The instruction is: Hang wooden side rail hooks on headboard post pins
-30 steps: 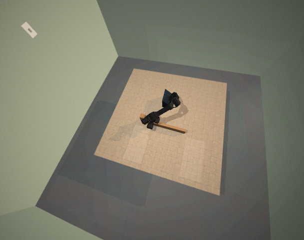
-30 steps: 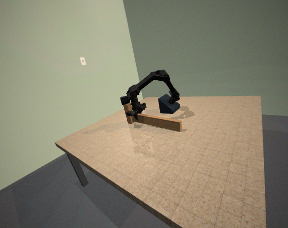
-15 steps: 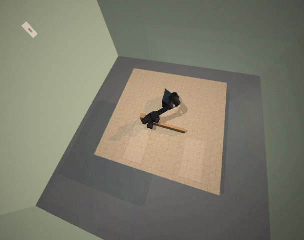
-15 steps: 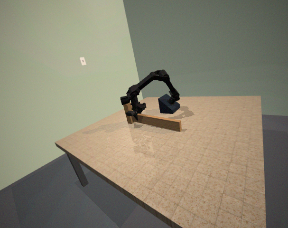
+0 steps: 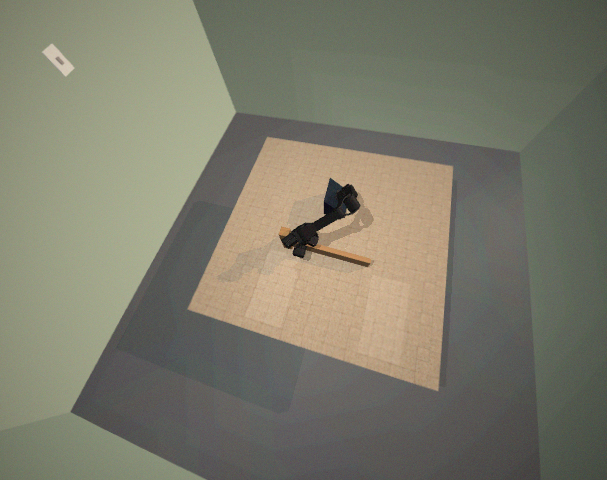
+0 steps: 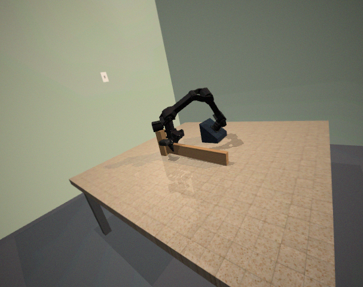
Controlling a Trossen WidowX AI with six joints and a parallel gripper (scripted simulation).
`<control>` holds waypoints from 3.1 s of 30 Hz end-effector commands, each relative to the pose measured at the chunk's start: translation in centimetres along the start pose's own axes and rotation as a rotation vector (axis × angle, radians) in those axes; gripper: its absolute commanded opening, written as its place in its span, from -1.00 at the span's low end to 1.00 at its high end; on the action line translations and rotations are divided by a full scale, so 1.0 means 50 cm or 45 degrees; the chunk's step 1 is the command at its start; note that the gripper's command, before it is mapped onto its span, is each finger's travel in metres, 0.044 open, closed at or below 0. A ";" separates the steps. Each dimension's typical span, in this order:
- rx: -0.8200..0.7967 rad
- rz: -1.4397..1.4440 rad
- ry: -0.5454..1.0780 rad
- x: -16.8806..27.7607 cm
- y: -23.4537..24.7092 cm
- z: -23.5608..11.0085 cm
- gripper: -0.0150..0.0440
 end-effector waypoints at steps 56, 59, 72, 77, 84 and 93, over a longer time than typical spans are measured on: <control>0.006 -0.001 0.008 0.010 -0.002 0.002 -0.49; 0.006 -0.001 0.008 0.010 -0.002 0.003 -0.49; 0.006 -0.001 0.008 0.010 -0.002 0.008 -0.49; 0.006 -0.001 0.008 0.010 -0.002 0.009 -0.49; 0.006 -0.001 0.008 0.010 -0.002 0.012 -0.49; 0.006 -0.001 0.008 0.010 -0.002 0.015 -0.49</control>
Point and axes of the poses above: the point midway between the two fingers, 35 mm back from their tips, its own z axis out along the fingers, its own y axis across the jaws, x = y × z, the point moved 2 cm from there along -z, back along the fingers, and after that the axes turned 1 degree about z, right-handed, at the moved point
